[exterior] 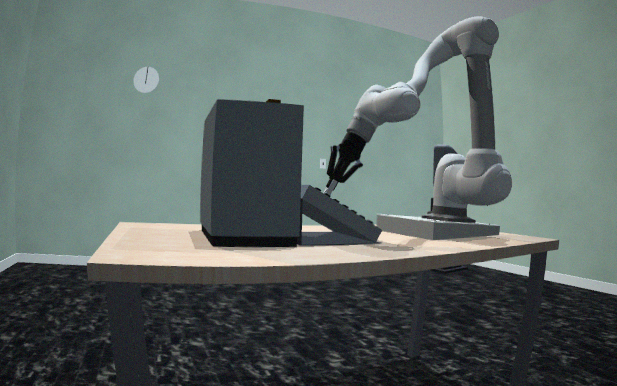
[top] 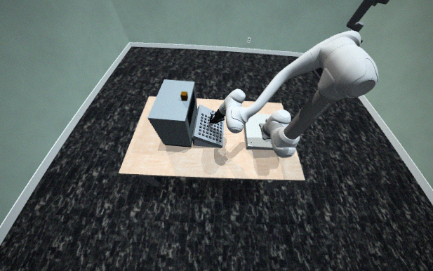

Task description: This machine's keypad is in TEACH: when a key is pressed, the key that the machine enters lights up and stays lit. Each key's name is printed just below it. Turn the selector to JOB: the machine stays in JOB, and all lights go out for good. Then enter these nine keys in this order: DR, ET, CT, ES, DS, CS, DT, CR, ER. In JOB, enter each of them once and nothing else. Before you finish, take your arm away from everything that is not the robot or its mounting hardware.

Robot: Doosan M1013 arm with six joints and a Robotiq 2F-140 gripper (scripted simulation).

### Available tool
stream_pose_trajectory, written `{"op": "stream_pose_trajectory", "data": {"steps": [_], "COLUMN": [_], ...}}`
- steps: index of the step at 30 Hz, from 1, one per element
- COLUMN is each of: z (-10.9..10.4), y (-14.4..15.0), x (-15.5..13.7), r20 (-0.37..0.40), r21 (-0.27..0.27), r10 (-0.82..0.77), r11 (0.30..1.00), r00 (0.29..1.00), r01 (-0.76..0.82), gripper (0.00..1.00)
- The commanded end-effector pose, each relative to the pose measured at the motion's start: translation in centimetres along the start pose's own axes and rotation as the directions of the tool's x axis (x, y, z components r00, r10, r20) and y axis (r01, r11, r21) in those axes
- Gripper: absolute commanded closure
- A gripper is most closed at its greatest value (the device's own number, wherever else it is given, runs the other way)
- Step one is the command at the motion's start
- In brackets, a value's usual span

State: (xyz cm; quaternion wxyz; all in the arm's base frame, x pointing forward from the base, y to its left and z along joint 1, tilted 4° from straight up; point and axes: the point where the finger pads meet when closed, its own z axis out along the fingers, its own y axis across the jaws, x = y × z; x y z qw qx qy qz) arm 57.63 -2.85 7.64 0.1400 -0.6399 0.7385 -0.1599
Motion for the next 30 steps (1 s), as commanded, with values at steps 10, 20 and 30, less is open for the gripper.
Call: {"op": "stream_pose_trajectory", "data": {"steps": [10,20,30], "z": [0.61,0.96,1.07], "y": [0.0,0.0,0.0], "x": [0.0,0.0,0.0], "r20": [0.0,0.0,0.0], "r21": [0.0,0.0,0.0], "r10": [0.0,0.0,0.0], "r11": [1.0,1.0,1.0], "r00": [1.0,1.0,1.0], "r01": [0.0,0.0,0.0], "gripper": [1.0,1.0,1.0]}}
